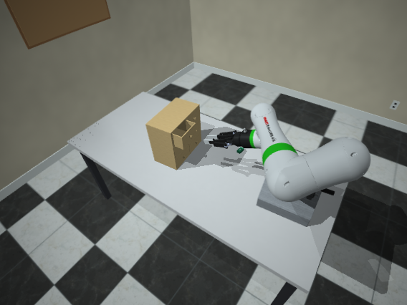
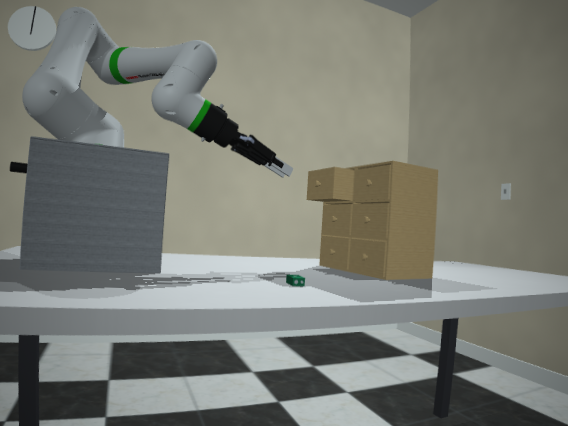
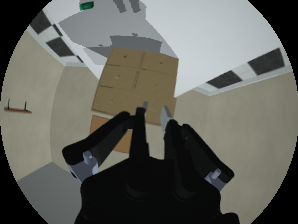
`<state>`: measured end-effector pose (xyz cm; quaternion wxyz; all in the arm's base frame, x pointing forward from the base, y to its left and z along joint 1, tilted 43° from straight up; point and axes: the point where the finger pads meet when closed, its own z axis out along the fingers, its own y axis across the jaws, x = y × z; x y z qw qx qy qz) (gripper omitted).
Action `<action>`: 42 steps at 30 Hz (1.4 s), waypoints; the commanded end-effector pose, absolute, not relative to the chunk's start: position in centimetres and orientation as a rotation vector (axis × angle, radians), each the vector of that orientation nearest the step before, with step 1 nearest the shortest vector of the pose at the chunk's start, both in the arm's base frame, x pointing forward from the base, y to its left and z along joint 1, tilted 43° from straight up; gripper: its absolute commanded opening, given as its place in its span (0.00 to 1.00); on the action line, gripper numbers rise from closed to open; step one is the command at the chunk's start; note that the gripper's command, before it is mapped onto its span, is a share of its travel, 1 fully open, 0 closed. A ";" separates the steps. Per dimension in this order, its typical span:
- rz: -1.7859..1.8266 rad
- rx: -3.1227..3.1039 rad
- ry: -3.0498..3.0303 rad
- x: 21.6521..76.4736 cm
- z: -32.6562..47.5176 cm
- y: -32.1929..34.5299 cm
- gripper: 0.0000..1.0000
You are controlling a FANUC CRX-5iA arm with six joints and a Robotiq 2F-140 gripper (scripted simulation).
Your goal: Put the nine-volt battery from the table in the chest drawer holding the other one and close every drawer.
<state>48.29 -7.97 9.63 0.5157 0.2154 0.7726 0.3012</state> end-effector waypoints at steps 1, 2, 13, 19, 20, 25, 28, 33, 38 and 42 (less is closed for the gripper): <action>0.731 0.509 1.877 48.1 9.8 -8.1 0.20; 0.735 0.507 1.888 48.0 9.9 -8.2 0.20; 0.808 0.448 2.067 46.3 11.0 -9.2 0.20; 0.851 0.410 2.172 45.4 11.7 -9.8 0.20; 0.864 0.399 2.203 45.1 11.9 -10.0 0.20; 0.934 0.329 2.374 43.5 13.0 -11.0 0.20; 0.975 0.284 2.475 42.5 13.7 -11.6 0.20; 1.013 0.240 2.567 41.7 14.3 -12.2 0.20; 1.069 0.170 2.700 40.4 15.2 -12.9 0.20; 1.104 0.122 2.784 39.6 15.7 -13.5 0.20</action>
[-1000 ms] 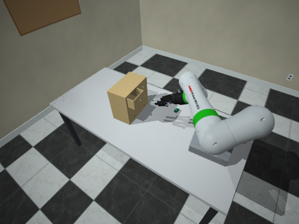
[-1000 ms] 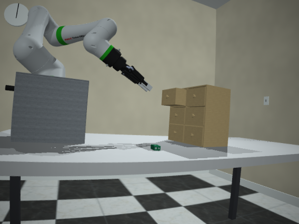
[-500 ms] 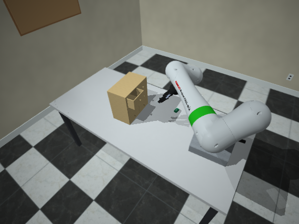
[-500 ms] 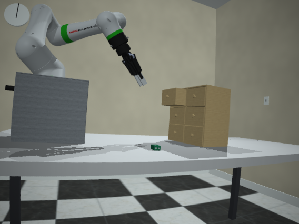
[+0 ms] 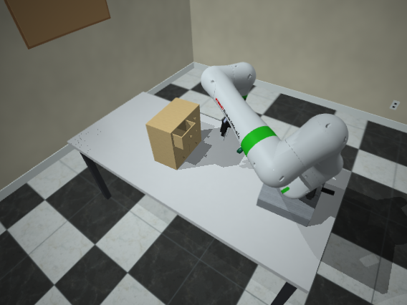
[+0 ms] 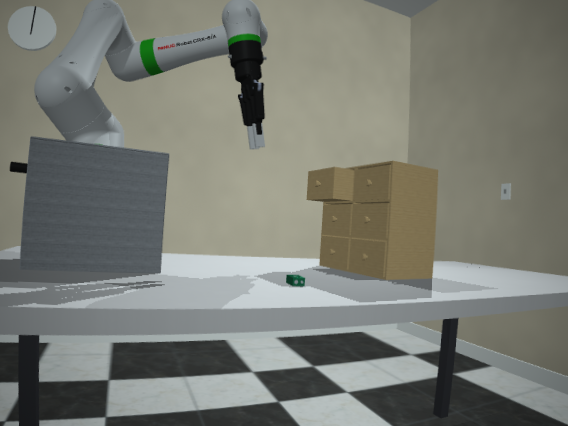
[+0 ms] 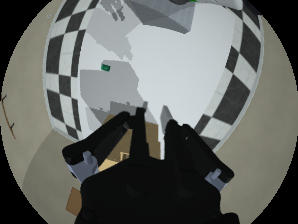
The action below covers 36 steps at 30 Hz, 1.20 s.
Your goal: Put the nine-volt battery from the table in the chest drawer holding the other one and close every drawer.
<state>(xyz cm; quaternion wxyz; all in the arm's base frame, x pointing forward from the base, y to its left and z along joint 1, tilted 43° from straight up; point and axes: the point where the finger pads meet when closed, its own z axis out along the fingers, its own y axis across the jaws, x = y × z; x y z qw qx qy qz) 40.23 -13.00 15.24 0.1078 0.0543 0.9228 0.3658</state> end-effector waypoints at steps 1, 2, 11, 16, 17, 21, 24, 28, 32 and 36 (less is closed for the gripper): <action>1.111 0.111 2.802 39.4 15.8 -13.6 0.20; 1.118 0.101 2.818 39.2 16.0 -13.7 0.20; 1.148 0.056 2.890 38.5 16.4 -14.1 0.20; 1.154 0.047 2.905 38.4 16.5 -14.2 0.20; 1.154 0.046 2.906 38.4 16.6 -14.2 0.20; 1.154 0.046 2.906 38.4 16.6 -14.2 0.20; 1.154 0.046 2.906 38.4 16.6 -14.2 0.20; 1.154 0.046 2.906 38.4 16.6 -14.2 0.20; 1.154 0.046 2.906 38.4 16.6 -14.2 1.00; 1.154 0.046 2.906 38.4 16.6 -14.2 1.00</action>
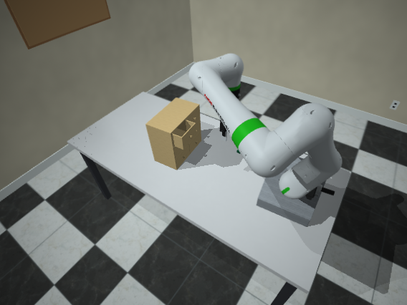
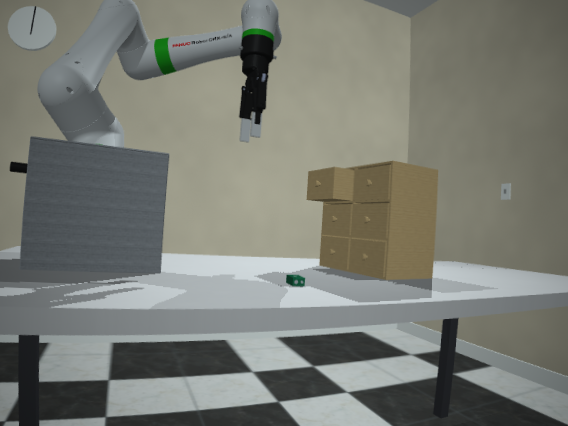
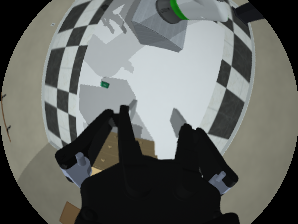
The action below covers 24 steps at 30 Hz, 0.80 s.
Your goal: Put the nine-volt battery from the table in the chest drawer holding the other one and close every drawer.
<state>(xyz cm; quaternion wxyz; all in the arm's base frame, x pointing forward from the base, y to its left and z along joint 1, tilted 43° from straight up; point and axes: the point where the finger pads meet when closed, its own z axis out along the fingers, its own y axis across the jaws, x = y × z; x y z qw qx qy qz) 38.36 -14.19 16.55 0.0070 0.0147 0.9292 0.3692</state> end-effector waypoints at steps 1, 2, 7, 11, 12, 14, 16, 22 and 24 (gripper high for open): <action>1.154 0.046 2.906 38.4 16.6 -14.2 1.00; 1.154 0.046 2.906 38.4 16.6 -14.2 1.00; 1.154 0.046 2.906 38.4 16.6 -14.2 1.00; 1.154 0.046 2.906 38.4 16.6 -14.2 1.00; 1.154 0.046 2.906 38.4 16.6 -14.2 1.00; 1.154 0.046 2.906 38.4 16.6 -14.2 1.00; 1.154 0.046 2.906 38.4 16.6 -14.3 1.00; 1.154 0.046 2.906 38.3 18.4 -16.0 1.00; 1.154 0.046 2.906 38.3 19.0 -16.5 1.00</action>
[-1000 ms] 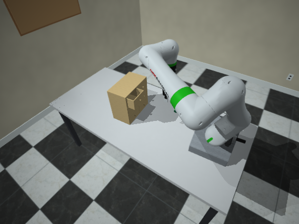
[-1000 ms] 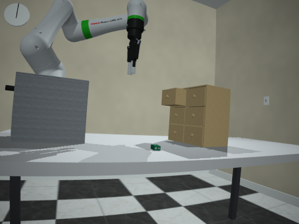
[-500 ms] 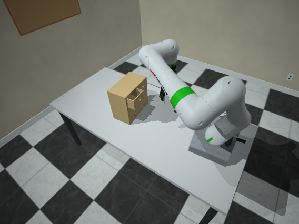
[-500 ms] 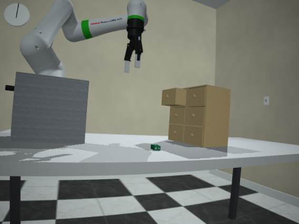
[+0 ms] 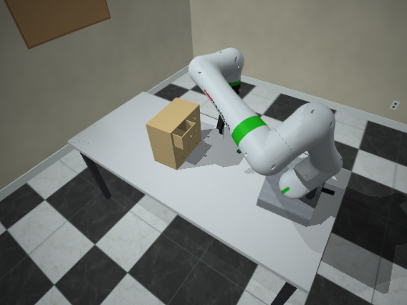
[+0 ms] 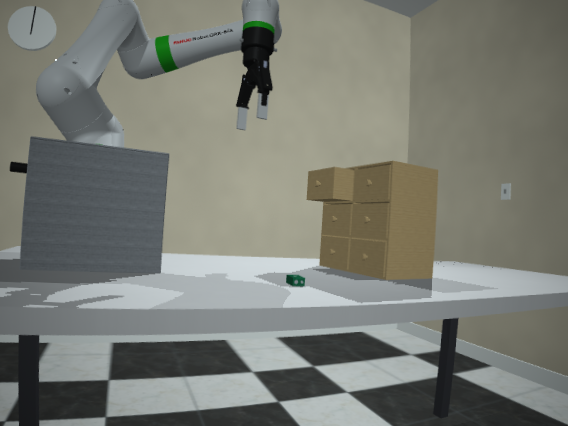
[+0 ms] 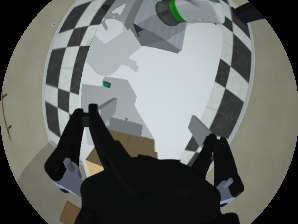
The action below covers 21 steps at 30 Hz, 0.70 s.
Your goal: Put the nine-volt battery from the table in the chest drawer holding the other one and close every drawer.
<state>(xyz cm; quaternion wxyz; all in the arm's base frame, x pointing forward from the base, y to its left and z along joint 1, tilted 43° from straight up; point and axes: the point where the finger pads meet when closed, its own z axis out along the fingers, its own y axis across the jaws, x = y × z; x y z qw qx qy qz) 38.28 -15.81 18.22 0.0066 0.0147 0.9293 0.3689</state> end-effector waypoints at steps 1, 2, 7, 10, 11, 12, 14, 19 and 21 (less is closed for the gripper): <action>1.154 0.046 2.906 38.3 19.6 -17.1 1.00; 1.154 0.046 2.906 38.2 20.2 -17.6 1.00; 1.154 0.046 2.906 38.2 22.2 -19.5 1.00; 1.154 0.046 2.906 38.2 22.4 -19.7 1.00; 1.154 0.046 2.906 38.2 22.4 -19.7 1.00; 1.154 0.046 2.906 38.2 22.4 -19.7 1.00; 1.154 0.046 2.906 38.5 22.4 -19.7 1.00; 1.154 0.046 2.906 39.7 22.4 -19.7 1.00; 1.154 0.046 2.906 41.0 22.5 -19.7 1.00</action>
